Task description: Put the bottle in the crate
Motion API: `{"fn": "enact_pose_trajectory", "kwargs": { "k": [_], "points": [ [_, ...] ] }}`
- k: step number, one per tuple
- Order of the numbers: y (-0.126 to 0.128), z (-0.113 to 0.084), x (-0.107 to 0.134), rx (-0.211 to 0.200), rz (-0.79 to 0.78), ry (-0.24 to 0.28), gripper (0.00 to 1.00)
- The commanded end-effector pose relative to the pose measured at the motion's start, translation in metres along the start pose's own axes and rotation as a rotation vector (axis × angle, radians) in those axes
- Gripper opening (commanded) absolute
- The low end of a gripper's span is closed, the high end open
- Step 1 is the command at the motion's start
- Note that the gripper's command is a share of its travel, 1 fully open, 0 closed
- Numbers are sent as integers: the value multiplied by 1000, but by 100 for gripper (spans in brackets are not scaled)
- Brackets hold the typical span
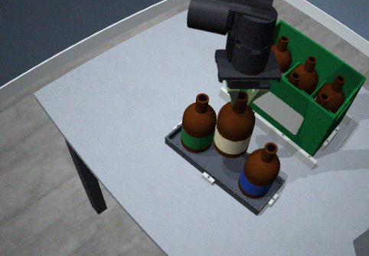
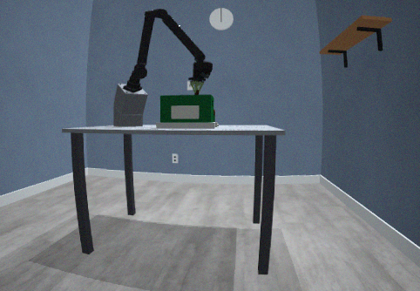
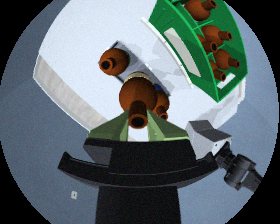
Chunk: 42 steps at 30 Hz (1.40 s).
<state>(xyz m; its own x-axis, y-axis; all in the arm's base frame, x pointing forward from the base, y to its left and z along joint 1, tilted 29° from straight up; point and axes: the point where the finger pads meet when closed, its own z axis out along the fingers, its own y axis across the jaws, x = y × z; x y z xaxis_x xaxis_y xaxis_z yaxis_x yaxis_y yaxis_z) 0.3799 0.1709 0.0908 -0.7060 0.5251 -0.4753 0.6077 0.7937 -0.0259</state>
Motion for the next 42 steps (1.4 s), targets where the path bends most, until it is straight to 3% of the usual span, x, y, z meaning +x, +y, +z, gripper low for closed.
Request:
{"fn": "enact_pose_trajectory", "kwargs": {
  "k": [1,24,42],
  "points": [
    [23,-34,-15,-83,30,-28,0],
    [22,-36,-15,-80,30,-27,0],
    [21,-51,-15,-81,31,-27,0]
  ]
}}
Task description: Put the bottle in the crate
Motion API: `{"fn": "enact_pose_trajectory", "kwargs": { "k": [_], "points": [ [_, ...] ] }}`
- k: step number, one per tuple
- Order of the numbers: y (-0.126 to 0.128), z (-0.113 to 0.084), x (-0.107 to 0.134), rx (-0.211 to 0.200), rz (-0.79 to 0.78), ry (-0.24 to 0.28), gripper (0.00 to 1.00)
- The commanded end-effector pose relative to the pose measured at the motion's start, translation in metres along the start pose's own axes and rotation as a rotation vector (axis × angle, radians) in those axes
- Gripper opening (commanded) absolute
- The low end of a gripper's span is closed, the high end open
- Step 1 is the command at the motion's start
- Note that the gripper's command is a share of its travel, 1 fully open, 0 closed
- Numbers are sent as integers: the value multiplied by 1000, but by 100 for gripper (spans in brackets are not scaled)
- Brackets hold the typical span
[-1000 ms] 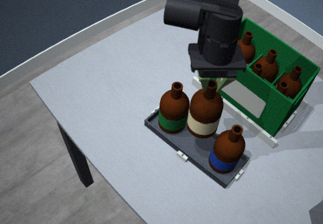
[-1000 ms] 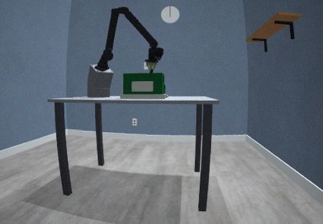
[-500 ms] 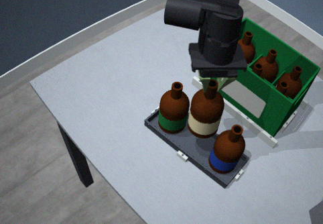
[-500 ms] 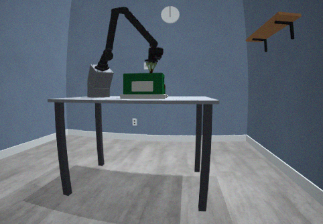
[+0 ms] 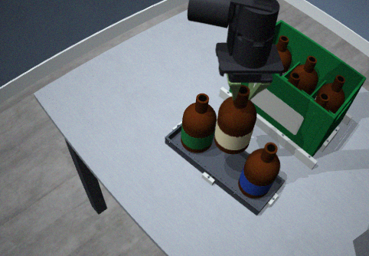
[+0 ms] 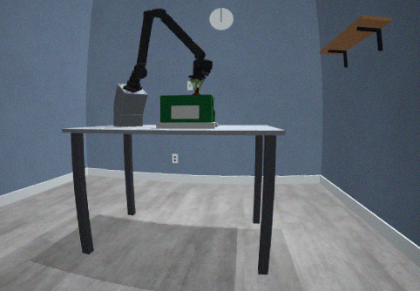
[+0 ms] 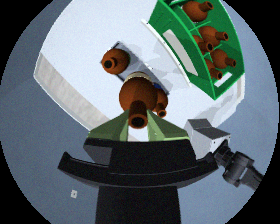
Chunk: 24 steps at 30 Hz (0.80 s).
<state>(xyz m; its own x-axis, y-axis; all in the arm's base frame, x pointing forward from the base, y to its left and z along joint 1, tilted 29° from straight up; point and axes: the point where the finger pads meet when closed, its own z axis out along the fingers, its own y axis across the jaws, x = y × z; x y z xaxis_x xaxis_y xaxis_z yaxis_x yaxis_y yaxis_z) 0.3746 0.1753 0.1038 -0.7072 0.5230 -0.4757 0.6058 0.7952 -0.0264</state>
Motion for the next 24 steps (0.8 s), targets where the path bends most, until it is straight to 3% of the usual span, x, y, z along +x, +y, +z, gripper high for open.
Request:
{"fn": "enact_pose_trajectory", "kwargs": {
  "k": [1,24],
  "points": [
    [21,-37,-15,-80,33,-26,0],
    [20,-60,-14,-82,34,-25,0]
  ]
}}
